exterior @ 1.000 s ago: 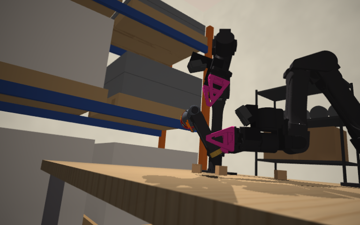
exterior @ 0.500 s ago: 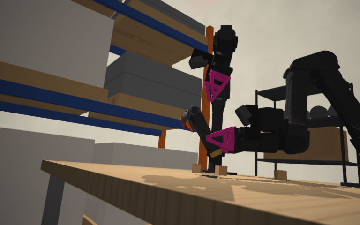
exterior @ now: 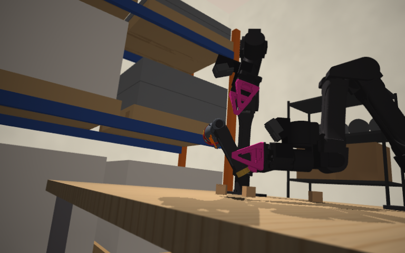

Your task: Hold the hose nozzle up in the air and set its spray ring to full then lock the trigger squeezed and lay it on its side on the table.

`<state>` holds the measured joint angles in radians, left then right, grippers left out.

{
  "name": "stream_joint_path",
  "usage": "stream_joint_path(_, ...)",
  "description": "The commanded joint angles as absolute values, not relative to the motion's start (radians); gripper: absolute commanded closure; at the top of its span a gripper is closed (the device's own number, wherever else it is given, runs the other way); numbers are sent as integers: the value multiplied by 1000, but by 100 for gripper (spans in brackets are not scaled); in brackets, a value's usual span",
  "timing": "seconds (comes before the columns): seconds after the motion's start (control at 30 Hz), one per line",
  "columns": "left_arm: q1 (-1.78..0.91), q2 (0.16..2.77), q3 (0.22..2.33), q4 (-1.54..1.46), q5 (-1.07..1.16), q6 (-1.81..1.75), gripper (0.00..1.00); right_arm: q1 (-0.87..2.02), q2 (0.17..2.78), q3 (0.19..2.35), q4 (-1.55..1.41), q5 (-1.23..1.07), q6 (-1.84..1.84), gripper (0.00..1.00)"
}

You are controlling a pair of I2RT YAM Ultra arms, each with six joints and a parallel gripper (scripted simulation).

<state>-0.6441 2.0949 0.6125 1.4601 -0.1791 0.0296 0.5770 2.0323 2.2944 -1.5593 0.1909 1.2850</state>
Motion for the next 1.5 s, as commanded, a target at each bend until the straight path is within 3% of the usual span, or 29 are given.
stream_joint_path(0.0,-654,2081,655,1571,-175,21,65,576,2023,2335,-1564,208,1287,63)
stream_joint_path(0.1,-654,2081,655,1571,-175,21,65,574,2030,2344,-1565,208,1288,63)
stream_joint_path(0.63,-654,2081,655,1571,-175,21,65,660,1832,1917,-1239,402,1346,63)
stream_joint_path(1.47,-654,2081,655,1571,-175,21,65,615,1871,1823,-1149,365,1306,63)
